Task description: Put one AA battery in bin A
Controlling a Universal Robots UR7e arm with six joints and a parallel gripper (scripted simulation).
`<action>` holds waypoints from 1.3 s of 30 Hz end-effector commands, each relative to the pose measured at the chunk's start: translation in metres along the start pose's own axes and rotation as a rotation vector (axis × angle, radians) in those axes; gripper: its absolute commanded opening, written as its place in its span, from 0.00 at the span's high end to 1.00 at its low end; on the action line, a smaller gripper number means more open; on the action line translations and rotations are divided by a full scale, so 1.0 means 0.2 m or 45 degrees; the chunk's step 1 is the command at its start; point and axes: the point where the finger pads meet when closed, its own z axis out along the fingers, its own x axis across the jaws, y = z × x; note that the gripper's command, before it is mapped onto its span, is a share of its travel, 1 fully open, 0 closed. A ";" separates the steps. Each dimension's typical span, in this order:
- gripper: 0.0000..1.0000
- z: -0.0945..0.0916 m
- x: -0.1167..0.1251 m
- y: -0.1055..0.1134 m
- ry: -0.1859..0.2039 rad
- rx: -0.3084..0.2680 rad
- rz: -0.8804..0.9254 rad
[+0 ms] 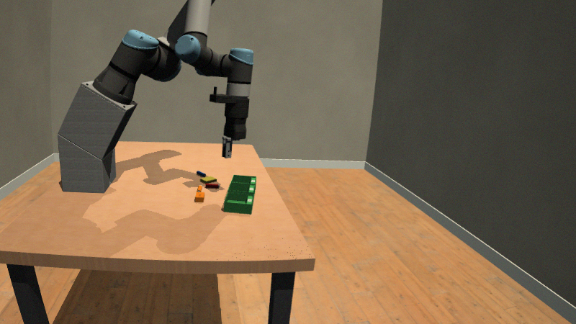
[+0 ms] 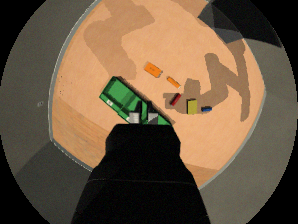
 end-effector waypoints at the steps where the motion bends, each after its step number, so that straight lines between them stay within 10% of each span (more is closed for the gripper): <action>1: 0.69 0.16 -0.21 0.02 -0.003 -0.007 -0.200; 10: 0.69 0.34 -0.46 0.02 -0.007 -0.002 -0.456; 39: 0.69 0.34 -0.47 0.02 -0.022 0.014 -1.321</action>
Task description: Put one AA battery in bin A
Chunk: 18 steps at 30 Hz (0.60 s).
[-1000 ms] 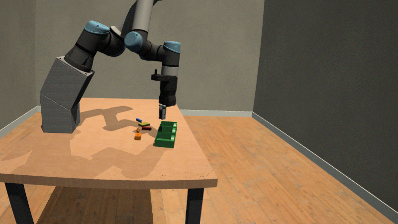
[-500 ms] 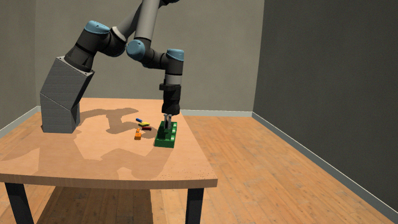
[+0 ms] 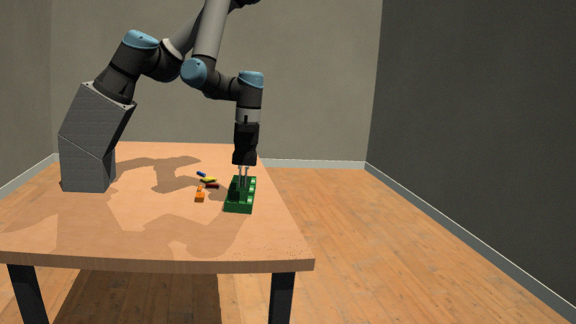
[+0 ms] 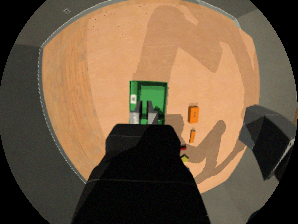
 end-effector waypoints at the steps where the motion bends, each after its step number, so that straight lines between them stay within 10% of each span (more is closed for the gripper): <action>1: 0.69 0.00 0.00 0.00 -0.006 -0.002 -0.200; 18: 0.69 0.00 0.00 0.00 -0.010 0.007 -0.702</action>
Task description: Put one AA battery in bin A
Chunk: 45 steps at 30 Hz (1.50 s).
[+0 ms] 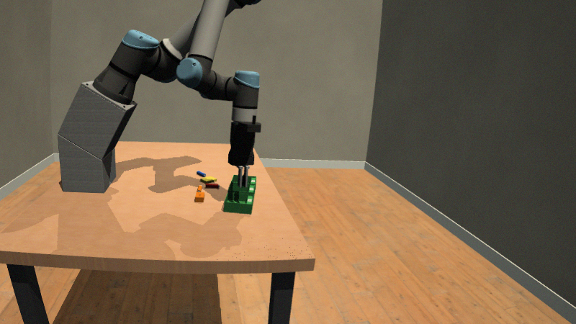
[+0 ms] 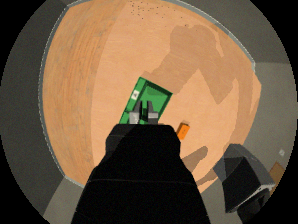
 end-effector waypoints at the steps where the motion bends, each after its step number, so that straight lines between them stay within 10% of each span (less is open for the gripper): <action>1: 0.69 0.00 0.00 0.00 -0.008 -0.002 -0.200; 45: 0.69 0.00 0.00 0.00 -0.049 -0.024 -1.425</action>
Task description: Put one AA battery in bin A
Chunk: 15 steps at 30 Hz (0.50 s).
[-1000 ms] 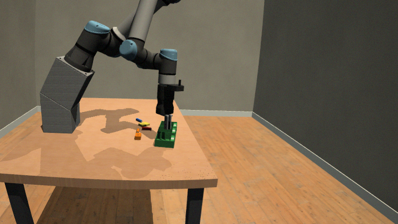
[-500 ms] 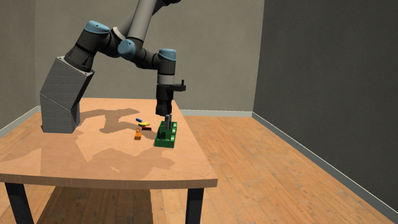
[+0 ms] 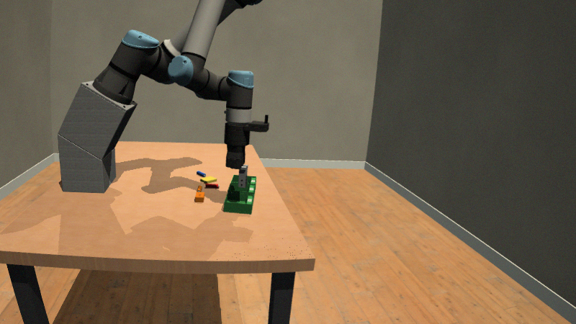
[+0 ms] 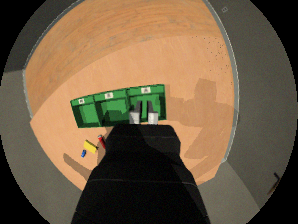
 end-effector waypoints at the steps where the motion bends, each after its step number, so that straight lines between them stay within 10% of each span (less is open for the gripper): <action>1: 0.69 0.00 0.00 0.00 -0.019 -0.002 -0.141; 15: 0.69 0.14 0.00 0.00 -0.019 -0.002 -0.141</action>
